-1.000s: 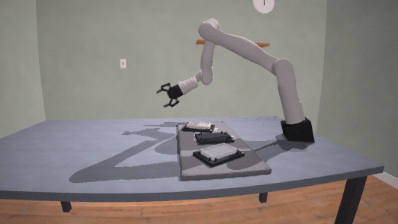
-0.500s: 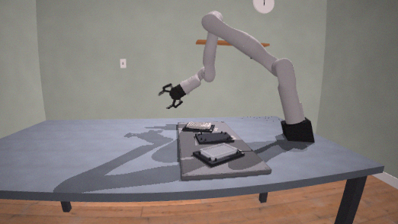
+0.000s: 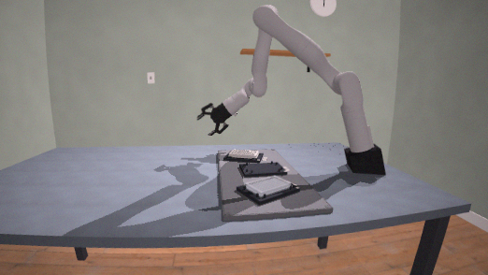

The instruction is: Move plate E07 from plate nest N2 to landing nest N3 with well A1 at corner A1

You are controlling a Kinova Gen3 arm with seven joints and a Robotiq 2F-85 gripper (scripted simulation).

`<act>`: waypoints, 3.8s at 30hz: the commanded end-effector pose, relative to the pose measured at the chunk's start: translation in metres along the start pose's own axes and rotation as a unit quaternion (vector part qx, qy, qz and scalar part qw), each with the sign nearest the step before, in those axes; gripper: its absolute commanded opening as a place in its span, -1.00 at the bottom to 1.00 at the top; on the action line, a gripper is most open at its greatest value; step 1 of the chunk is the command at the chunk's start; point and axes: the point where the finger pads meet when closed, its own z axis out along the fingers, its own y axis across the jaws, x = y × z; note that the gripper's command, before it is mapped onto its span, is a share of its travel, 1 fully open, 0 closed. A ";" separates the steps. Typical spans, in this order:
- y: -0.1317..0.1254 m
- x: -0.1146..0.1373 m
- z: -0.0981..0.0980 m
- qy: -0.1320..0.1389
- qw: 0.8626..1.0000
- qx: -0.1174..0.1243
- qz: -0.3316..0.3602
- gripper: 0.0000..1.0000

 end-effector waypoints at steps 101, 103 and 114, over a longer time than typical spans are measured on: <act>0.168 -0.236 -0.102 0.186 0.903 -0.279 0.268 1.00; 0.172 -0.241 -0.105 0.190 0.899 -0.285 0.274 1.00; 0.189 -0.264 -0.115 0.208 0.878 -0.311 0.299 1.00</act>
